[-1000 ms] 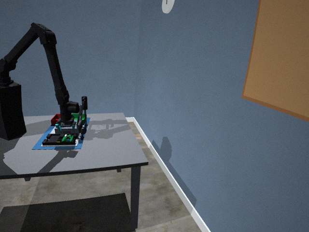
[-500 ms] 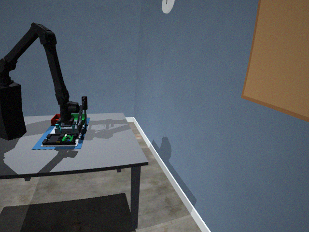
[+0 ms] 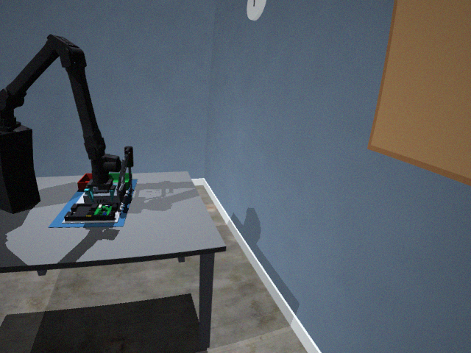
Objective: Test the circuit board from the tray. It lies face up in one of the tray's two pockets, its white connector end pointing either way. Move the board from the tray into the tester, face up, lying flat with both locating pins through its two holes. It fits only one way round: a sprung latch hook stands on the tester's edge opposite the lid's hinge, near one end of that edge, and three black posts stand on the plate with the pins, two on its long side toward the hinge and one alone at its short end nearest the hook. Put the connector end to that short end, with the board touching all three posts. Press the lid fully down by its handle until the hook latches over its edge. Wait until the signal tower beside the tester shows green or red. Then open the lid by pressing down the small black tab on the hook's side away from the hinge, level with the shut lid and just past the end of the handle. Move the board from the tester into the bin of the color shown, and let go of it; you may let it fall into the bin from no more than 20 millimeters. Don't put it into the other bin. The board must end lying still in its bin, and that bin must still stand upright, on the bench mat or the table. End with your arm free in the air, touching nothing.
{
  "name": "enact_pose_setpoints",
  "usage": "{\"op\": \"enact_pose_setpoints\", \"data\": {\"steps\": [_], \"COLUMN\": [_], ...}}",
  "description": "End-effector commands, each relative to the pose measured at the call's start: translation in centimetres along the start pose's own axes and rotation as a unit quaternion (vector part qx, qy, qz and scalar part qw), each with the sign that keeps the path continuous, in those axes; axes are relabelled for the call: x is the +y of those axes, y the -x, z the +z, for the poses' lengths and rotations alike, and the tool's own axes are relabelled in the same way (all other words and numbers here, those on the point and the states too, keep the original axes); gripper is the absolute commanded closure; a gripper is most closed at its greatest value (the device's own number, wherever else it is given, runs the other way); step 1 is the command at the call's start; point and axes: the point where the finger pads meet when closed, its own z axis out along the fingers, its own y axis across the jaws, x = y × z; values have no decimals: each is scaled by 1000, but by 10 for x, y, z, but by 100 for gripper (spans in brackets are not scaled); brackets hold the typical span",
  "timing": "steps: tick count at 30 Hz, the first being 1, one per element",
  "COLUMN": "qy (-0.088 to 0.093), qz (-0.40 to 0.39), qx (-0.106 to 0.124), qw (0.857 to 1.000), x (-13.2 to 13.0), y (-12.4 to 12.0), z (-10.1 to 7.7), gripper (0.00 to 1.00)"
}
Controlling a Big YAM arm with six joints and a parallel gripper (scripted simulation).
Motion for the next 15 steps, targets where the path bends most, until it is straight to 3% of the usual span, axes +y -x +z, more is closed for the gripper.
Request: {"op": "enact_pose_setpoints", "data": {"steps": [1,6,15], "qy": [3,-6,-6], "qz": [1,2,2], "qx": [-2,1,1], "qw": [1000,1000,1000], "x": [5,-4,0], "y": [-3,-7,-7], "z": [7,11,31], "gripper": [8,8,8]}}
